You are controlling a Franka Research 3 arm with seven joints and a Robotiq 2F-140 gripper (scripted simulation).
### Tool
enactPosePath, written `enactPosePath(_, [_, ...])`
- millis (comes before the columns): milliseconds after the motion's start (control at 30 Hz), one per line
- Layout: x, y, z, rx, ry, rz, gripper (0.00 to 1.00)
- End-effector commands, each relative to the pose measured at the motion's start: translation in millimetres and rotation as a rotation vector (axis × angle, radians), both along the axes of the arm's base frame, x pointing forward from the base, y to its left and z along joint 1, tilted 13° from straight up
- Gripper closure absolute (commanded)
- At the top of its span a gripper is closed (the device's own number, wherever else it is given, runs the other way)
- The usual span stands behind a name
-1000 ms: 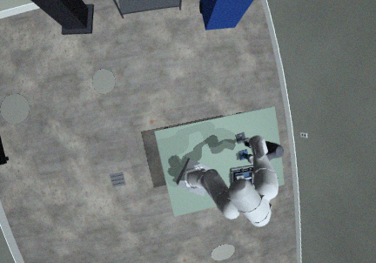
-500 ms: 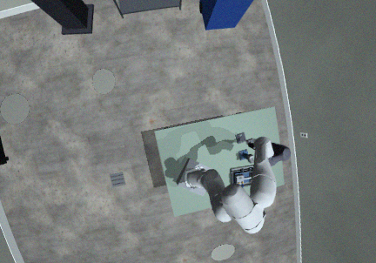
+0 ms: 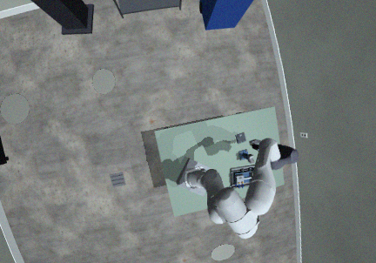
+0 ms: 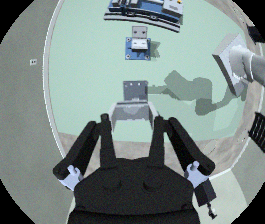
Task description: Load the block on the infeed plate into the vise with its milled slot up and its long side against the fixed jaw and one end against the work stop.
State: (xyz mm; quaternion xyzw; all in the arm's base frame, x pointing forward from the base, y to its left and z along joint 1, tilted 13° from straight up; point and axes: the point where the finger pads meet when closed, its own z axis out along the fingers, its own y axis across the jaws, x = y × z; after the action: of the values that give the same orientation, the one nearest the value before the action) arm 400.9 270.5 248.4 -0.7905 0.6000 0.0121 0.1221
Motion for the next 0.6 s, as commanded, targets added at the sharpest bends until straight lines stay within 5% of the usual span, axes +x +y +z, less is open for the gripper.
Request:
enactPosePath(0, [-6.9,-5,3.4,-0.011,0.024,-0.004,1.0])
enactPosePath(567, [-9.2,-9,23.5,-0.011,0.024,-0.004,1.0])
